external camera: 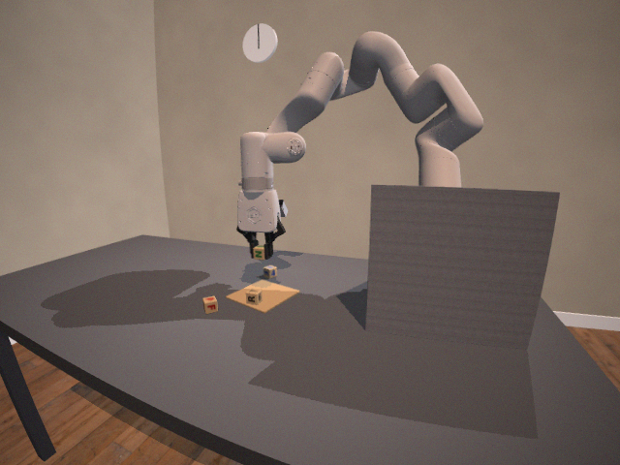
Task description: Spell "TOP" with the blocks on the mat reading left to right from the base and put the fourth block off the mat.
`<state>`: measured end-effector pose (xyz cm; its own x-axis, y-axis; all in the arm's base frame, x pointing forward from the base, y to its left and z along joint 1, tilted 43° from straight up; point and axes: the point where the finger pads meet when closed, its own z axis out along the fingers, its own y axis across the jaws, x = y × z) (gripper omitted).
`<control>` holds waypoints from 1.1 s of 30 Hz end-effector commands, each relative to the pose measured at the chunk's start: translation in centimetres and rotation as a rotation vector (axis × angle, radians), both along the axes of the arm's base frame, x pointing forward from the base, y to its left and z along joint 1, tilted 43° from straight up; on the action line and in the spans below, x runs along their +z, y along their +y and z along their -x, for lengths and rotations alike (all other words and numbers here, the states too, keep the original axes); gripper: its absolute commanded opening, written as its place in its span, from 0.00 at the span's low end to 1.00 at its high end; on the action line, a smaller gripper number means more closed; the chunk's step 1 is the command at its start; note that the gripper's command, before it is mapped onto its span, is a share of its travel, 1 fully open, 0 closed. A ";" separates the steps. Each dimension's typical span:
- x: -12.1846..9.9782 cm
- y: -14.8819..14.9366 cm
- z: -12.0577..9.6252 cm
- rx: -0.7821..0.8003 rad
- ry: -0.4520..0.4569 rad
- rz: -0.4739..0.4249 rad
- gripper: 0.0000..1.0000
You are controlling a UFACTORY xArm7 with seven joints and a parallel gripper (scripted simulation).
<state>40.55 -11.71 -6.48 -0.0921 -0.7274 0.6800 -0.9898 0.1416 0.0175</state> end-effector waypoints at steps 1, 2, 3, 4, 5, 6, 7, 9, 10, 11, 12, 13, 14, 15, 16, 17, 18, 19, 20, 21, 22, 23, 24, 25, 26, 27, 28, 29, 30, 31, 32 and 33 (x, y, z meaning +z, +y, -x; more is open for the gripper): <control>-0.1 0.2 -0.2 0.002 -0.003 -0.001 0.27; -0.1 0.2 -0.2 0.002 -0.003 -0.001 0.27; -0.1 0.2 -0.2 0.002 -0.003 -0.001 0.27; -0.1 0.2 -0.2 0.002 -0.003 -0.001 0.27; -0.1 0.2 -0.2 0.002 -0.003 -0.001 0.27; -0.2 0.2 -0.2 0.002 -0.003 0.000 0.27; -0.2 0.1 -0.1 0.002 -0.003 0.000 0.27; -0.5 -0.1 -0.1 0.001 -0.003 0.002 0.27; -0.6 -0.2 -0.1 0.001 -0.003 0.002 0.27; -0.8 -0.4 -0.1 0.001 -0.003 0.002 0.27; -0.8 -0.4 -0.1 0.001 -0.003 0.002 0.27; -0.8 -0.4 -0.1 0.001 -0.003 0.002 0.27; -1.1 -0.7 0.0 0.001 -0.003 0.002 0.27; -1.3 -0.9 0.0 0.001 -0.003 0.002 0.27; -1.6 -1.2 0.0 0.001 -0.003 0.002 0.27; -1.9 -1.5 0.1 0.001 -0.003 0.002 0.27; -2.3 -1.8 0.1 0.001 -0.003 0.002 0.27; -2.6 -2.1 0.1 0.001 -0.003 0.002 0.27; -3.0 -2.4 0.2 0.001 -0.003 0.002 0.27; -3.3 -2.7 0.2 0.001 -0.003 0.002 0.27; -3.7 -3.1 0.3 0.001 -0.003 0.002 0.27; -4.0 -3.4 0.3 0.001 -0.003 0.002 0.27; -4.4 -3.8 0.4 0.001 -0.003 0.002 0.27; -4.8 -4.1 0.4 0.001 -0.003 0.002 0.27; -5.1 -4.4 0.5 0.001 -0.003 0.002 0.27; -5.4 -4.7 0.5 0.001 -0.003 0.002 0.27; -5.7 -5.0 0.5 0.001 -0.003 0.002 0.27; -5.7 -5.0 0.5 0.001 -0.003 0.002 0.27; -5.7 -5.0 0.5 0.001 -0.003 0.002 0.27; -6.0 -5.2 0.6 0.001 -0.003 0.002 0.27; -6.2 -5.4 0.6 0.001 -0.003 0.002 0.27; -6.4 -5.6 0.6 0.001 -0.003 0.002 0.27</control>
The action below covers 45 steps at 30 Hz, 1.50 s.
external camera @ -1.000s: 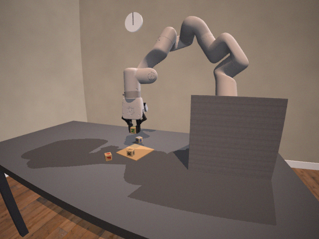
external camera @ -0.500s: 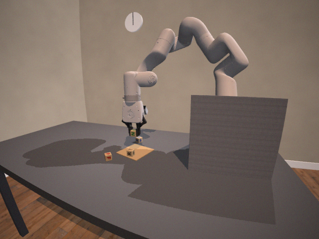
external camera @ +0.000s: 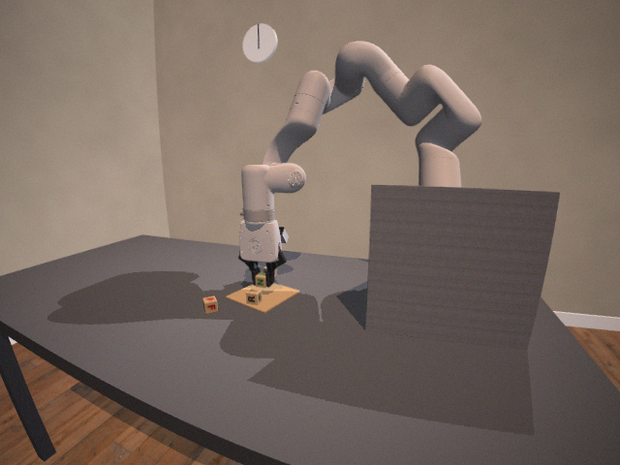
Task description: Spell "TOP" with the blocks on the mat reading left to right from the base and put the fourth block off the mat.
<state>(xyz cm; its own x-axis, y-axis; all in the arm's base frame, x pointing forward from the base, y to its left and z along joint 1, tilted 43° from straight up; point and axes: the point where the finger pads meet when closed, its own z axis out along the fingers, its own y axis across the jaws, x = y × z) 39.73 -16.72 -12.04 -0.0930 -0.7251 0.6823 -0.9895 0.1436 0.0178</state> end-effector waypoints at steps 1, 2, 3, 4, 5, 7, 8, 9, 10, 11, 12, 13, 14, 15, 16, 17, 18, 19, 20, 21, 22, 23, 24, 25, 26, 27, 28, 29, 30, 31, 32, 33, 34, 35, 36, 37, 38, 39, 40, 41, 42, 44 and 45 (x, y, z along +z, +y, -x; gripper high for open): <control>-1.0 -0.8 -0.2 0.003 -0.004 -0.001 0.27; -1.2 -0.9 -0.2 0.003 -0.004 -0.001 0.27; -1.3 -1.0 -0.1 0.003 -0.004 -0.001 0.27; -1.4 -1.1 -0.1 0.003 -0.004 -0.001 0.27; -1.5 -1.2 -0.1 0.003 -0.004 -0.001 0.27; -1.6 -1.3 -0.1 0.003 -0.004 -0.001 0.27; -1.6 -1.3 -0.1 0.003 -0.004 -0.001 0.27; -1.6 -1.3 -0.1 0.003 -0.004 -0.001 0.27; -1.6 -1.3 -0.1 0.003 -0.004 -0.001 0.27; -1.6 -1.3 -0.1 0.003 -0.004 -0.001 0.27; -1.6 -1.3 -0.1 0.003 -0.004 -0.001 0.27; -1.6 -1.3 -0.1 0.003 -0.004 -0.001 0.27; -1.6 -1.3 -0.1 0.003 -0.004 -0.001 0.27; -1.6 -1.3 -0.1 0.003 -0.004 -0.001 0.27; -1.6 -1.3 -0.1 0.003 -0.004 -0.001 0.27; -1.6 -1.3 -0.1 0.003 -0.004 -0.001 0.27; -1.6 -1.3 -0.1 0.003 -0.004 -0.001 0.27; -1.6 -1.3 -0.1 0.003 -0.004 -0.001 0.27; -1.6 -1.3 -0.1 0.003 -0.004 -0.001 0.27; -1.6 -1.3 -0.1 0.003 -0.004 -0.001 0.27; -1.6 -1.3 -0.1 0.003 -0.004 -0.001 0.27; -1.6 -1.3 -0.1 0.003 -0.004 -0.001 0.27; -1.6 -1.3 -0.1 0.003 -0.004 -0.001 0.27; -1.6 -1.3 -0.1 0.003 -0.004 -0.001 0.27; -1.6 -1.3 -0.1 0.003 -0.004 -0.001 0.27; -1.6 -1.3 -0.1 0.003 -0.004 -0.001 0.27; -1.6 -1.3 -0.1 0.003 -0.004 -0.001 0.27; -1.6 -1.3 -0.1 0.003 -0.004 -0.001 0.27; -1.6 -1.3 -0.1 0.003 -0.004 -0.001 0.27; -1.6 -1.3 -0.1 0.003 -0.004 -0.001 0.27; -1.6 -1.3 -0.1 0.003 -0.004 -0.001 0.27; -1.6 -1.3 -0.1 0.003 -0.004 -0.001 0.27; -1.6 -1.3 -0.1 0.003 -0.004 -0.001 0.27; -1.6 -1.3 -0.1 0.003 -0.004 -0.001 0.27; -1.6 -1.3 -0.1 0.003 -0.004 -0.001 0.27; -1.6 -1.3 -0.1 0.003 -0.004 -0.001 0.27; -1.6 -1.3 -0.1 0.003 -0.004 -0.001 0.27; -1.6 -1.3 -0.1 0.003 -0.004 -0.001 0.27; -1.6 -1.3 -0.1 0.003 -0.004 -0.001 0.27; -1.6 -1.3 -0.1 0.003 -0.004 -0.001 0.27; -1.6 -1.3 -0.1 0.003 -0.004 -0.001 0.27; -1.6 -1.3 -0.1 0.003 -0.004 -0.001 0.27; -1.6 -1.3 -0.1 0.003 -0.004 -0.001 0.27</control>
